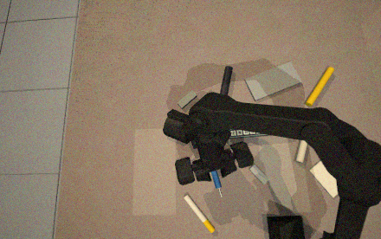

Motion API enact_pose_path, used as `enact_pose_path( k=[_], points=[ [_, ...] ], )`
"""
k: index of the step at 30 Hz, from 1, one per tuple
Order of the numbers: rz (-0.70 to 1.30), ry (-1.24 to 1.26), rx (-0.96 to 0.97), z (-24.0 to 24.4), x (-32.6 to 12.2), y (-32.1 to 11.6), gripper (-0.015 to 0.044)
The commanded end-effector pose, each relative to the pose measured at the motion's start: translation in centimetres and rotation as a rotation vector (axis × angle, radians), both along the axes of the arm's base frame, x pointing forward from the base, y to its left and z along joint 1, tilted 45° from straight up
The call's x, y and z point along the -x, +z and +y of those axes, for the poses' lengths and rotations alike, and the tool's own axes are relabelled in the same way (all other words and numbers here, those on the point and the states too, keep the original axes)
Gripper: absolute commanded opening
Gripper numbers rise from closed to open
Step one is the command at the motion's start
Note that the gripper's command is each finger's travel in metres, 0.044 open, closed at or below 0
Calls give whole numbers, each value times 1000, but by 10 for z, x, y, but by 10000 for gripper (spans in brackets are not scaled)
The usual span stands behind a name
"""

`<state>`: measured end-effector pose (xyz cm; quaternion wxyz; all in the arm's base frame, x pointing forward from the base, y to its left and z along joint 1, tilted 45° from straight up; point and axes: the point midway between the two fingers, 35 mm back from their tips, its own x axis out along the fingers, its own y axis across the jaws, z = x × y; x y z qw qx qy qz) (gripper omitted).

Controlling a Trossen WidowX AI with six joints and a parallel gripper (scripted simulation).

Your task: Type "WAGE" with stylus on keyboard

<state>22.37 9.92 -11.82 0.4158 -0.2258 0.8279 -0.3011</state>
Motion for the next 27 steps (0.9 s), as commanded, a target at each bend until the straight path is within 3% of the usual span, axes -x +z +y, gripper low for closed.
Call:
enact_pose_path(
  k=[1, 27],
  points=[
    [4, 2, 1, -3, 0, -3, 150],
    [4, 2, 2, -14, 1, -15, 150]
  ],
)
